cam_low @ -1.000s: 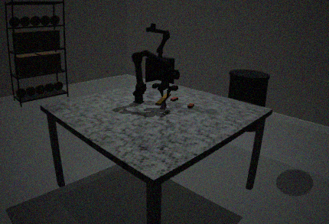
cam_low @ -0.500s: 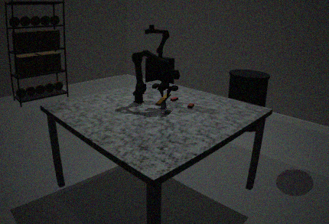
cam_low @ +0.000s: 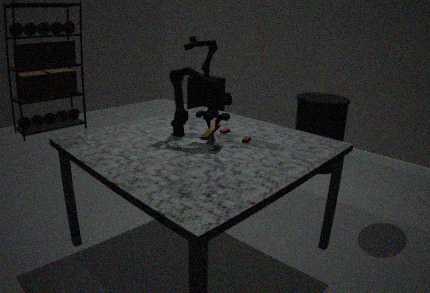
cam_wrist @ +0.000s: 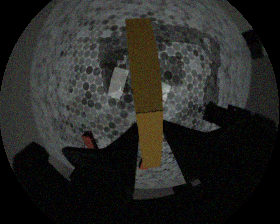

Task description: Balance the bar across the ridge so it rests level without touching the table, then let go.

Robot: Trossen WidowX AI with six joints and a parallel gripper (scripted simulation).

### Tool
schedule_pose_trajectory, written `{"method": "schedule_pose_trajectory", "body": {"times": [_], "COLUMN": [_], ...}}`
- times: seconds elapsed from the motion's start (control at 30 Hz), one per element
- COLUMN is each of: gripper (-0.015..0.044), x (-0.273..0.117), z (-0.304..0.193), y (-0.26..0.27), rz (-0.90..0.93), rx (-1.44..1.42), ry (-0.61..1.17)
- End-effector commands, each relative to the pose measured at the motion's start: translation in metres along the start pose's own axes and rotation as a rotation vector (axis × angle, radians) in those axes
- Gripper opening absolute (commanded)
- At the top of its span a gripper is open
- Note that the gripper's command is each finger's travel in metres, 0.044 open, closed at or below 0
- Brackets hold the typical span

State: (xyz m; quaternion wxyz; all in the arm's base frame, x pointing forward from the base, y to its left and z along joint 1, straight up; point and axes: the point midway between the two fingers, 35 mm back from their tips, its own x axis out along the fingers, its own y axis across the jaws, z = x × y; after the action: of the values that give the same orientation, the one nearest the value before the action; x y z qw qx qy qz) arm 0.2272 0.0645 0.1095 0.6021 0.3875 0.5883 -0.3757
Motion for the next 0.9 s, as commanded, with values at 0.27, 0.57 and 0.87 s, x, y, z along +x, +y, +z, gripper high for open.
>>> {"method": "schedule_pose_trajectory", "body": {"times": [0.27, 0.57, 0.87], "gripper": [0.0, 0.0, 0.0], "x": [0.0014, 0.0022, 0.0029], "z": [-0.0004, -0.0004, -0.0005], "y": [0.0004, 0.0003, 0.0001], "rz": [0.001, 0.001, 0.001], "rx": [-0.002, -0.002, -0.002], "ry": [0.004, 0.004, 0.004]}}
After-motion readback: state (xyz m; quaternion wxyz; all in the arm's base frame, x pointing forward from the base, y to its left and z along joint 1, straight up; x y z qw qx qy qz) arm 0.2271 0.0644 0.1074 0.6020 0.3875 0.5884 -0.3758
